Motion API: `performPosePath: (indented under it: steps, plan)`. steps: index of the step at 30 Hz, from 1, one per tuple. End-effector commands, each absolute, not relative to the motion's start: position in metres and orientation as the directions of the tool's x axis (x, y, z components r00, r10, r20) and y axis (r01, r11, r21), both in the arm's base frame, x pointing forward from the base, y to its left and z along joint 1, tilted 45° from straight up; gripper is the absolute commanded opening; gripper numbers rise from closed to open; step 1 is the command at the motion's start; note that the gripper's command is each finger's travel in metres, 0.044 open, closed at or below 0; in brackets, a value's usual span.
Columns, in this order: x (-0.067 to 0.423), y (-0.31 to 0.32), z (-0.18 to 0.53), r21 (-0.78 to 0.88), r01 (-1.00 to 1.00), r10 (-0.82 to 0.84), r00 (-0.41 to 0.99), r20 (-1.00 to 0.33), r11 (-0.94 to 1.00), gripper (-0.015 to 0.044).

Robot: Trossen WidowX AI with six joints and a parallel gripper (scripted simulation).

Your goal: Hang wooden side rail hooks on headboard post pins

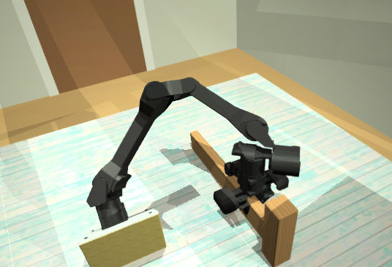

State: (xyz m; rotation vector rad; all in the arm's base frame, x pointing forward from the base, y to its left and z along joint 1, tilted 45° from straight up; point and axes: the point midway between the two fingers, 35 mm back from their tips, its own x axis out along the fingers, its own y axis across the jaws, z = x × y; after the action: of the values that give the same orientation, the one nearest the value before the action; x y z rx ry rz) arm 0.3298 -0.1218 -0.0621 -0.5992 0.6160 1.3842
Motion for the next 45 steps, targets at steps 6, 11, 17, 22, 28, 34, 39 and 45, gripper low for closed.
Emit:
performPosePath:
  steps: [6,11,17,22,28,34,39,45]
  plan:
    - [0.330,-0.123,-0.064,-0.028,-0.995,0.694,0.085,-0.715,0.093,0.0000]
    - [0.330,-0.122,-0.065,-0.028,-0.995,0.694,0.085,-0.715,0.093,0.0000]
    - [0.330,-0.121,-0.066,-0.028,-0.995,0.694,0.085,-0.715,0.093,0.0000]
    - [0.330,-0.121,-0.064,-0.027,-0.995,0.701,0.085,-0.708,0.094,0.0131]
    - [0.330,-0.121,-0.064,-0.027,-0.995,0.701,0.085,-0.708,0.094,0.0289]
    - [0.327,-0.142,-0.042,-0.027,-0.995,0.695,0.084,-0.714,0.093,0.0440]
    - [0.326,-0.149,-0.035,-0.027,-0.995,0.693,0.084,-0.716,0.093,0.0440]
    - [0.328,-0.127,-0.014,-0.027,-0.995,0.694,0.084,-0.715,0.093,0.0440]
